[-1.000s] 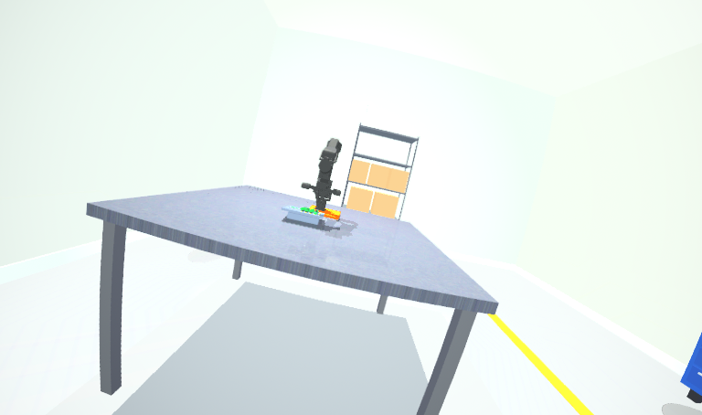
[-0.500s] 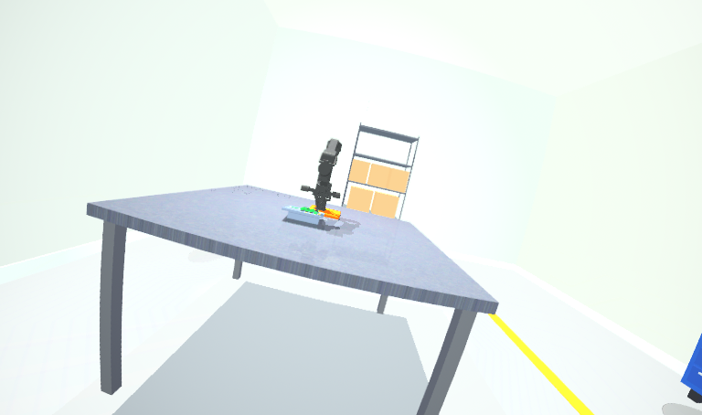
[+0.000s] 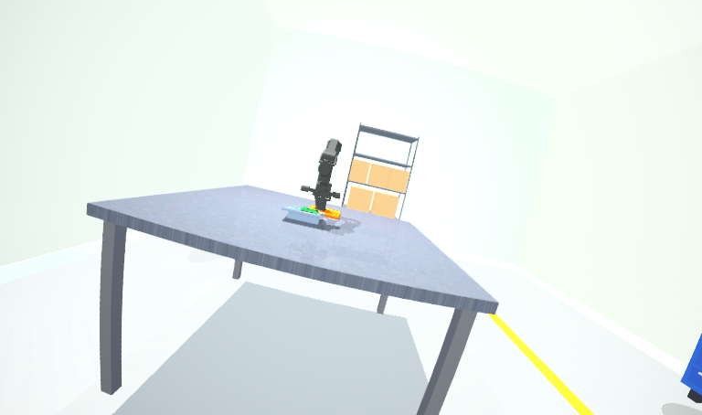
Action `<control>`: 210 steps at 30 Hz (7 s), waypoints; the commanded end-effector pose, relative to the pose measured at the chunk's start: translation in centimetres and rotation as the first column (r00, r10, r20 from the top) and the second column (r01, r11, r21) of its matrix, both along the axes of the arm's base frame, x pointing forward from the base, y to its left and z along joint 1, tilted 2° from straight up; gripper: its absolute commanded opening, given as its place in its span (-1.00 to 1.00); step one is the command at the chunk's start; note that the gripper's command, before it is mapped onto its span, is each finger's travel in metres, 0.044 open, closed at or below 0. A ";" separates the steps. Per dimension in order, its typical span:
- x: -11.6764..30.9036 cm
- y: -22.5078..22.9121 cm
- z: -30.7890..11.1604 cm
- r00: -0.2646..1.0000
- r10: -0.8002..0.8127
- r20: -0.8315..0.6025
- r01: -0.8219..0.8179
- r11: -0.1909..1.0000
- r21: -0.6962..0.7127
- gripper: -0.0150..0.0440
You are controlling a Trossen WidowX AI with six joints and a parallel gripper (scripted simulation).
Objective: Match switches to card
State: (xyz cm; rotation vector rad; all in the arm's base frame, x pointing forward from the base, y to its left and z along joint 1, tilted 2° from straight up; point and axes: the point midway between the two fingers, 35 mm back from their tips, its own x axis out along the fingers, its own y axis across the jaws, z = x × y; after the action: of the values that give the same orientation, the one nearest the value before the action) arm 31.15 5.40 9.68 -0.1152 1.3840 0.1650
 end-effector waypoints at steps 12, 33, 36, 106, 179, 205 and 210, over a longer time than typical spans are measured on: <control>0.0 -0.1 -0.2 1.000 -0.005 0.000 0.005 1.000 -0.005 -0.49; 0.1 -0.1 -0.5 1.000 -0.005 0.000 0.005 1.000 -0.005 -0.49; 0.1 -0.1 -0.6 1.000 -0.005 0.000 0.005 1.000 -0.005 -0.49; -1.5 -2.5 -0.4 0.999 -0.005 -0.052 0.004 1.000 -0.017 -0.49; -5.4 -5.3 0.8 0.998 -0.005 -0.055 0.004 1.000 -0.019 -0.49; -5.1 -5.2 -1.1 0.998 -0.005 -0.055 0.004 1.000 -0.019 -0.49; -5.1 -5.2 -1.1 0.998 -0.005 -0.055 0.004 1.000 -0.019 -0.49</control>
State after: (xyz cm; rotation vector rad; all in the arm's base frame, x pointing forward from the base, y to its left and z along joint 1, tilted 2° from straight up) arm 26.08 0.20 8.66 -0.1245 1.4402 0.1531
